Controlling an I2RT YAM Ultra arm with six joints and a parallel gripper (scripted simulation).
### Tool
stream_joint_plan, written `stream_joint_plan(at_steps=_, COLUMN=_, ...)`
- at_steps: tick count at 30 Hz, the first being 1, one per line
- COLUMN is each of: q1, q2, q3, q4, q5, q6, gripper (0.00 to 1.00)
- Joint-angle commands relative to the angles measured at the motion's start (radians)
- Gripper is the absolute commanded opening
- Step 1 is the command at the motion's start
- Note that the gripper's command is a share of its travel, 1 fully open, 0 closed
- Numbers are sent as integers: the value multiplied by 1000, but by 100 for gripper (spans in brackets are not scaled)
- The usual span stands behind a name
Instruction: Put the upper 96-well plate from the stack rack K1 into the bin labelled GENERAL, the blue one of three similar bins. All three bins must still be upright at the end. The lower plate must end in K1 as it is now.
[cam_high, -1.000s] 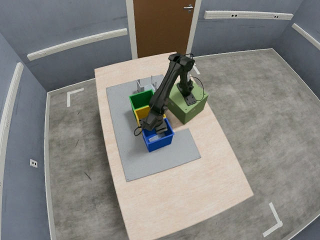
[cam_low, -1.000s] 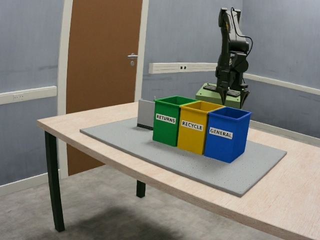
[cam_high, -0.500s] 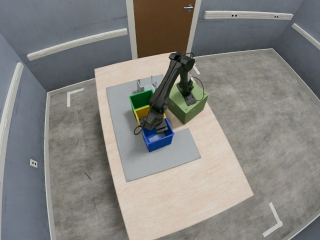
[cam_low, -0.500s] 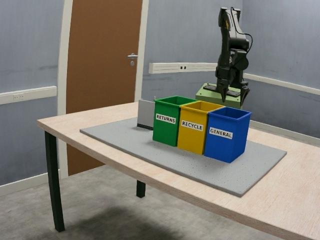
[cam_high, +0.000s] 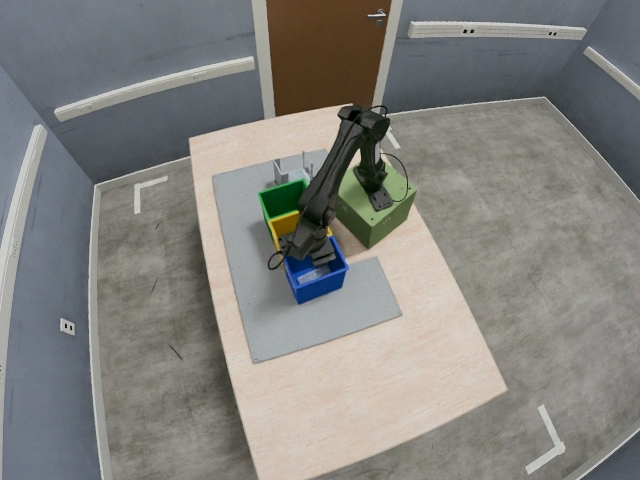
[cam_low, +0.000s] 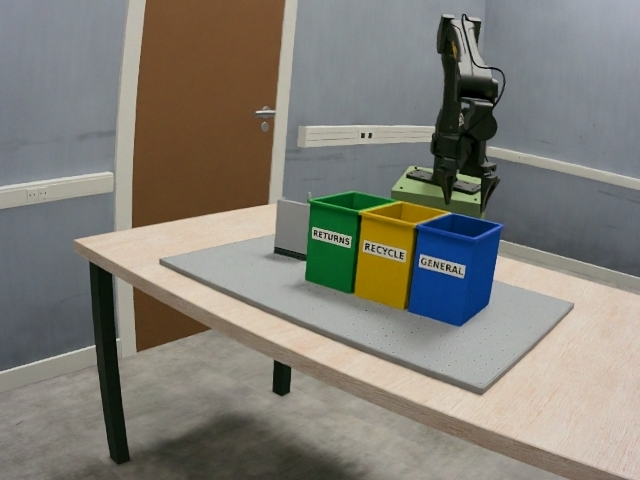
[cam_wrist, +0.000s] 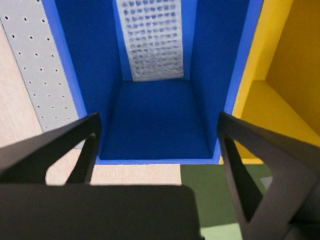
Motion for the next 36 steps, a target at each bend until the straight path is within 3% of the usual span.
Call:
stream_joint_plan(at_steps=1, q1=13, q2=-43, q3=41, q4=0, q5=15, q6=9, gripper=82)
stream_joint_plan(at_steps=30, q1=13, q2=-43, q3=41, q4=0, q5=15, q6=9, gripper=82)
stream_joint_plan(at_steps=32, q1=-19, q2=-55, q3=-19, q4=18, q5=15, q6=-17, gripper=82)
stream_joint_plan(at_steps=36, q1=-34, q2=-70, q3=-40, q4=23, q5=11, q6=-31, gripper=82)
